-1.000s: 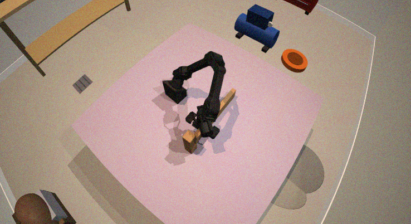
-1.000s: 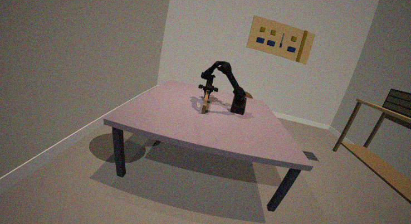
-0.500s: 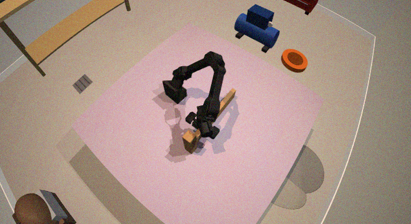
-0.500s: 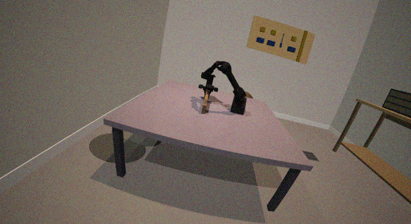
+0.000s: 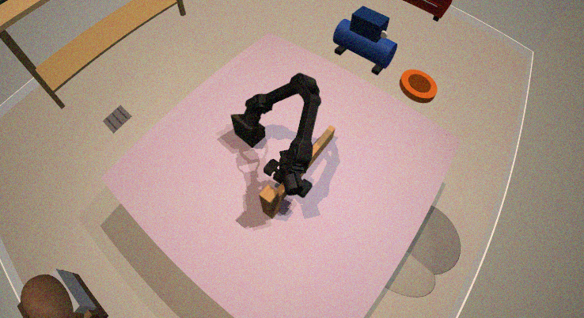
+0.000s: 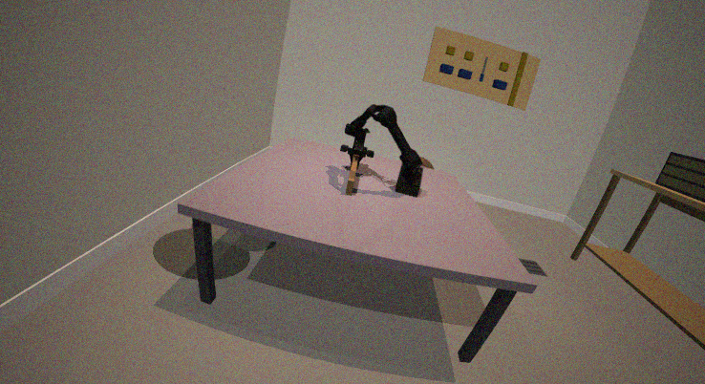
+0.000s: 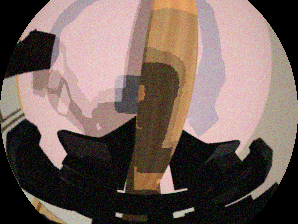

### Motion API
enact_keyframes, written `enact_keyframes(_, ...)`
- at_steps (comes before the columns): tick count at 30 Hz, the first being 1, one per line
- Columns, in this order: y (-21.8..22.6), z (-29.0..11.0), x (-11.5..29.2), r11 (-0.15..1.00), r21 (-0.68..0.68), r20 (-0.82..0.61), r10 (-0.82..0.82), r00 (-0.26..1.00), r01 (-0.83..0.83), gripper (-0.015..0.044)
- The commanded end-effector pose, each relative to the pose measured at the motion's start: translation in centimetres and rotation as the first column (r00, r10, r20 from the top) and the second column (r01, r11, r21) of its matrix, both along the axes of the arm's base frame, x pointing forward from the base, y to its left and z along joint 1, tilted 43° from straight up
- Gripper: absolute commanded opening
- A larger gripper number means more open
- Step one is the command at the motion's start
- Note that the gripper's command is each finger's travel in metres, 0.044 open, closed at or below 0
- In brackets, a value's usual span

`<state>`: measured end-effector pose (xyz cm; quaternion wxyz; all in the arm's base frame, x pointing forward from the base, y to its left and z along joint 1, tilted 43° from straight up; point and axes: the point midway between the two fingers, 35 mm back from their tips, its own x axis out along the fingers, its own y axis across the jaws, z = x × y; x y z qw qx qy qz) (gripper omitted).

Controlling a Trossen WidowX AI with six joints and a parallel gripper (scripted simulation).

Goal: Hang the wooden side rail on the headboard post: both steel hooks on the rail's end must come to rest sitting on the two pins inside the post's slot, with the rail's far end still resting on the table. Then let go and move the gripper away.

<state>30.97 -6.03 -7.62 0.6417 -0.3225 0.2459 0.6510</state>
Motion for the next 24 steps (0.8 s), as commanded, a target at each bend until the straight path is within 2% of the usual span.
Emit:
enact_keyframes(1,-0.23,-0.13,0.00,1.000,-0.007,0.003,-0.003,1.000,0.003,0.0000)
enact_keyframes(24,0.03,-0.41,0.02,1.000,-0.007,0.003,-0.003,1.000,0.003,0.0000)
